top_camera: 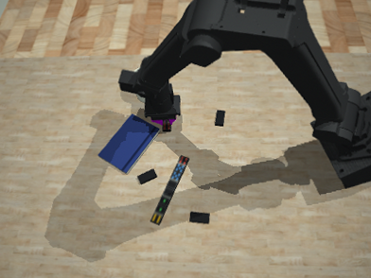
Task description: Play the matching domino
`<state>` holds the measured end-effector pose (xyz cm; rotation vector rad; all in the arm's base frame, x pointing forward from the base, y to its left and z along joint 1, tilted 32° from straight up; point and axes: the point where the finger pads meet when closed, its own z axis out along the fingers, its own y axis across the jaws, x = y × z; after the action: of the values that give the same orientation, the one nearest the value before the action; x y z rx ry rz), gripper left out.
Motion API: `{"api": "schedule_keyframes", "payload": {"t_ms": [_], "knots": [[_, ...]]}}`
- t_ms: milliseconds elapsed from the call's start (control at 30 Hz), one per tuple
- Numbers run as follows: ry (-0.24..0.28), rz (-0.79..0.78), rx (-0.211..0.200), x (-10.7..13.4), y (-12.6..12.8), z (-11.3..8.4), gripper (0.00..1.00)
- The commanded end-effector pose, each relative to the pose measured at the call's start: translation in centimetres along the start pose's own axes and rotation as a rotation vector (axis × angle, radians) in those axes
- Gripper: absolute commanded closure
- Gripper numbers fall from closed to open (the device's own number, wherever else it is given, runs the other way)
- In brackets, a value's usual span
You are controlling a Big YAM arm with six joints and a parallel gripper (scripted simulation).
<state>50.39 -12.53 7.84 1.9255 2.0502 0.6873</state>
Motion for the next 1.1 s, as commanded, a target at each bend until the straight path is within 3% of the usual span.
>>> {"api": "schedule_keyframes", "payload": {"t_ms": [0,67,300,333,633,867,900,1067], "knots": [[-0.022,-0.015,-0.052,-0.5,2.1,-3.4,0.80],[-0.022,-0.017,-0.057,-0.5,2.4,-4.3,0.80],[-0.022,-0.017,-0.057,-0.5,2.4,-4.3,0.80],[-0.009,-0.007,-0.031,0.2,1.1,-3.5,0.80],[-0.027,-0.019,-0.056,-0.5,2.3,-7.8,0.80],[-0.027,-0.019,-0.056,-0.5,2.3,-7.8,0.80],[-0.014,-0.001,-0.026,0.1,0.8,-6.9,0.80],[-0.023,-0.016,-0.045,-0.4,1.5,-9.5,0.80]]}}
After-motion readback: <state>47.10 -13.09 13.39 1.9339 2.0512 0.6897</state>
